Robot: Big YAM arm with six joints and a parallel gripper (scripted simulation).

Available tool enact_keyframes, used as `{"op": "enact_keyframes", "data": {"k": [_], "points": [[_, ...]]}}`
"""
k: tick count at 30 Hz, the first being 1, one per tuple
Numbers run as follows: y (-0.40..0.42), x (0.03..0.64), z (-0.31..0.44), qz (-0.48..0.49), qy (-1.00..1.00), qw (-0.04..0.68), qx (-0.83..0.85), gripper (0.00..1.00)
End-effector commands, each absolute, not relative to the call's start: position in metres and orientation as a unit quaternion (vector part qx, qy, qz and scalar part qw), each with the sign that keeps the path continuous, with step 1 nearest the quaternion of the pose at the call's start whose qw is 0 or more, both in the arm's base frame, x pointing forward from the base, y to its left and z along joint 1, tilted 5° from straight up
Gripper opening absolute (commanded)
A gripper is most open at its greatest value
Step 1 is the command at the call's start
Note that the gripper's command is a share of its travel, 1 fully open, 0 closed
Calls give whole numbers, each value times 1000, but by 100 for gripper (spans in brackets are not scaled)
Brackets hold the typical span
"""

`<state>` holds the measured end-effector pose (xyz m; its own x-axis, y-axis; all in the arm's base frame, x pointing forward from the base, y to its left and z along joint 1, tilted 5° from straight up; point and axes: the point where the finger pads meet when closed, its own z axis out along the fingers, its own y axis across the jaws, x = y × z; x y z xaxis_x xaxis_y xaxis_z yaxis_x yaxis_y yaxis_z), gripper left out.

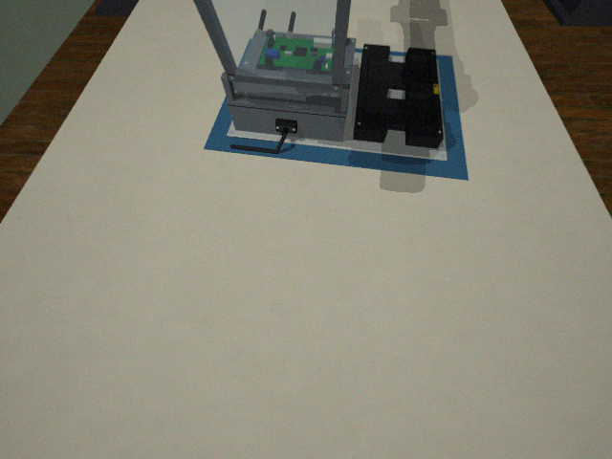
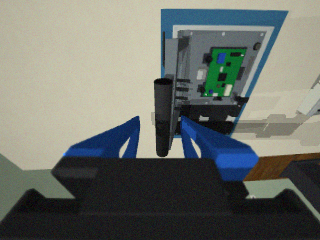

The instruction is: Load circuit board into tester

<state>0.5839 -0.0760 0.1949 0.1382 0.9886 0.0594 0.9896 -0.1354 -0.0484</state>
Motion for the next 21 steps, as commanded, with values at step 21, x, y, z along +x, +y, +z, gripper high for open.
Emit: {"op": "enact_keyframes", "data": {"k": [21], "points": [[-70, 584, 213, -22, -658, 18, -753, 48]]}}
